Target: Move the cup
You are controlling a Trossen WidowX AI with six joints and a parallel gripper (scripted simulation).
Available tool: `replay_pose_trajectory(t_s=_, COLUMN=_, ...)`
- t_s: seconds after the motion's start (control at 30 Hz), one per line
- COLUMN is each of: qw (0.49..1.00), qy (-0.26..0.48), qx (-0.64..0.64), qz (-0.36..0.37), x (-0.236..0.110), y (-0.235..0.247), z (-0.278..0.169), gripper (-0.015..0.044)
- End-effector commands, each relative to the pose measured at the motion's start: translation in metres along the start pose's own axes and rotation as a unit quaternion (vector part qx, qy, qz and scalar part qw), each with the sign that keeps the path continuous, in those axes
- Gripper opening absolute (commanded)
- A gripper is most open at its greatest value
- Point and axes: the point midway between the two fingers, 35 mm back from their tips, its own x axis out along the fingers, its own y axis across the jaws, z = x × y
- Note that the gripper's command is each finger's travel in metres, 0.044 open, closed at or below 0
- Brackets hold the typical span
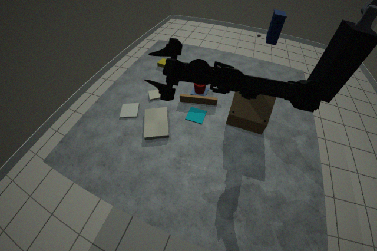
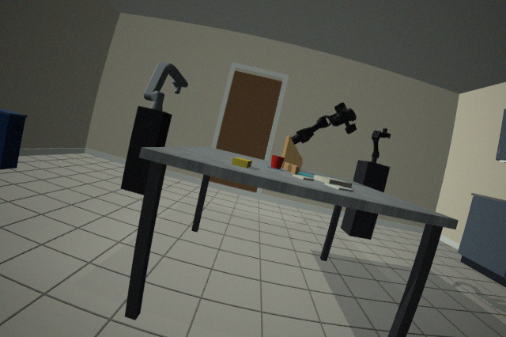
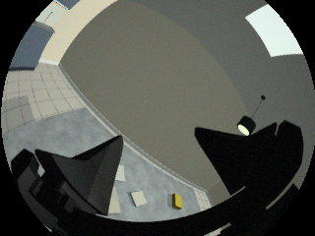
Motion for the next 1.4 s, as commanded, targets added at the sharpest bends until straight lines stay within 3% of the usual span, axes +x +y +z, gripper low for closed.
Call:
replay_pose_trajectory(t_s=0.0, qw=1.000, qy=0.006, qx=-0.005, qz=0.000, x=0.002, y=0.000, z=-0.003, gripper=0.0374)
replay_pose_trajectory(t_s=0.3, qw=0.940, qy=0.276, qx=-0.182, qz=0.086, x=0.042, y=-0.030, z=-0.159, gripper=0.0148)
replay_pose_trajectory(t_s=0.47, qw=0.878, qy=0.404, qx=-0.199, qz=0.164, x=0.026, y=-0.055, z=-0.248, gripper=0.0148)
replay_pose_trajectory(t_s=0.63, qw=0.814, qy=0.476, qx=-0.190, qz=0.272, x=-0.005, y=-0.062, z=-0.317, gripper=0.0148)
replay_pose_trajectory(t_s=0.83, qw=0.748, qy=0.495, qx=-0.140, qz=0.419, x=-0.055, y=-0.054, z=-0.380, gripper=0.0148)
replay_pose_trajectory(t_s=1.03, qw=0.715, qy=0.448, qx=-0.057, qz=0.533, x=-0.102, y=-0.032, z=-0.412, gripper=0.0148)
replay_pose_trajectory(t_s=1.37, qw=0.714, qy=0.440, qx=-0.048, qz=0.543, x=-0.106, y=-0.027, z=-0.415, gripper=0.0148)
